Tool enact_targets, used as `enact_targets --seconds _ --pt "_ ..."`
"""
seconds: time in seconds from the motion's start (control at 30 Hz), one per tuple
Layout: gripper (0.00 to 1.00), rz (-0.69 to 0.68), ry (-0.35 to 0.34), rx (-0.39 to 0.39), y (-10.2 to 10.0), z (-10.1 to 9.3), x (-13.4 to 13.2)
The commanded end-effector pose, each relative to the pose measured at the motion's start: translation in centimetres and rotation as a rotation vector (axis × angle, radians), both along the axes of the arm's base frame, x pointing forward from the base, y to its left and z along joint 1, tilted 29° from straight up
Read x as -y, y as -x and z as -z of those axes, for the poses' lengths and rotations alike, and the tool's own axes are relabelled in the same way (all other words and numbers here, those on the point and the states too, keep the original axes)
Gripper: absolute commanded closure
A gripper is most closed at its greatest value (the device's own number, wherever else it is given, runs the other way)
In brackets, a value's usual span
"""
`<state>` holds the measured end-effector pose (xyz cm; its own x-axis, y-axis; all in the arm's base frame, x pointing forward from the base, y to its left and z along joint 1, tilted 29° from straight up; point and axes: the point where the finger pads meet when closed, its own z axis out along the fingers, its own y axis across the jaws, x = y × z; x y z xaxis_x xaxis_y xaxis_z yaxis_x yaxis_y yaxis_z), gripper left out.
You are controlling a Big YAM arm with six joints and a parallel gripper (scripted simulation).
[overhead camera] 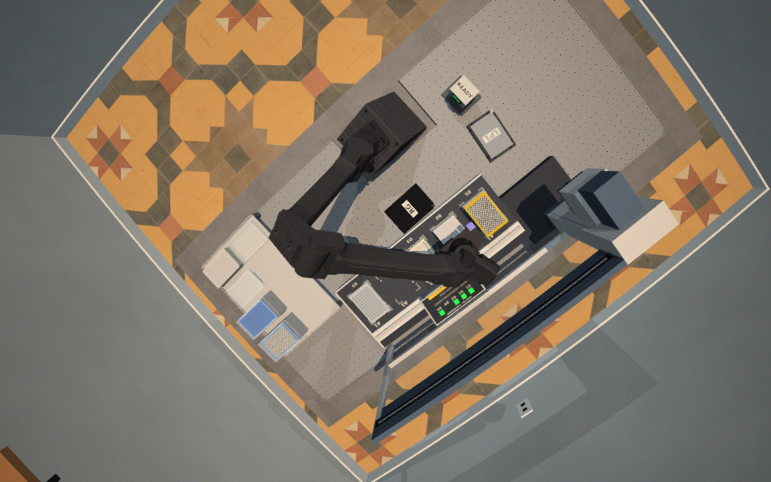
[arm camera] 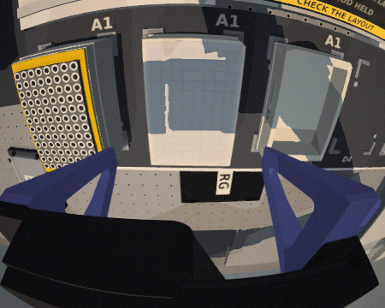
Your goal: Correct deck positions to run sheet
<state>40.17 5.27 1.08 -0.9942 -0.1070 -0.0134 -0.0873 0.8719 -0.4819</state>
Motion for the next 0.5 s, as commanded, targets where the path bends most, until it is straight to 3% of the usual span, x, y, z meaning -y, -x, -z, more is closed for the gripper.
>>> enact_targets --seconds 0.0,0.33,0.37,0.47 --pt "0.0 0.011 -0.016 0.048 -1.4 -1.3 -0.5" --pt "0.0 0.011 -0.016 0.048 -1.4 -1.3 -0.5" --pt "0.0 0.005 -0.021 0.056 -1.9 -0.8 -1.8" --pt "0.0 0.005 -0.024 0.062 -2.2 -0.7 -2.4"
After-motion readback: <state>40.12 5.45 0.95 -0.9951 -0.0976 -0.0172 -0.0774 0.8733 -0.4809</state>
